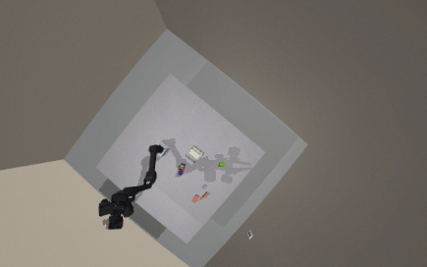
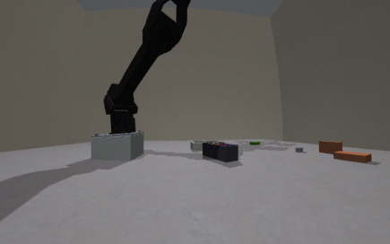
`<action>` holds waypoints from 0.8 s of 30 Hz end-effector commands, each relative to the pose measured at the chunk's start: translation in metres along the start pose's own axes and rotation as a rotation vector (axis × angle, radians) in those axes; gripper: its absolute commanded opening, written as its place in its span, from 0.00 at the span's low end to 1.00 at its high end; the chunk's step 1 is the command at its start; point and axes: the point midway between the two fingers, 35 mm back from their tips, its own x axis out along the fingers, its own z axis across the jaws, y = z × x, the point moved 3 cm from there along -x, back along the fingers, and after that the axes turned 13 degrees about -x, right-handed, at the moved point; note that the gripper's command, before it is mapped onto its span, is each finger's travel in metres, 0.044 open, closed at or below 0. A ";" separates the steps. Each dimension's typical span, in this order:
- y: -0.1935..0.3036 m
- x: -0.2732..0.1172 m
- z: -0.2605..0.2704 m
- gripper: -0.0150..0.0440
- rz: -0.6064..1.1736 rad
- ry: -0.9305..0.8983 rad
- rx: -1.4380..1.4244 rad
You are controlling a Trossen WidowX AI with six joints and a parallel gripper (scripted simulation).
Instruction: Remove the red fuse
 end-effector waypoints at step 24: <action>-0.108 -0.053 0.312 0.38 -0.144 -0.598 -0.687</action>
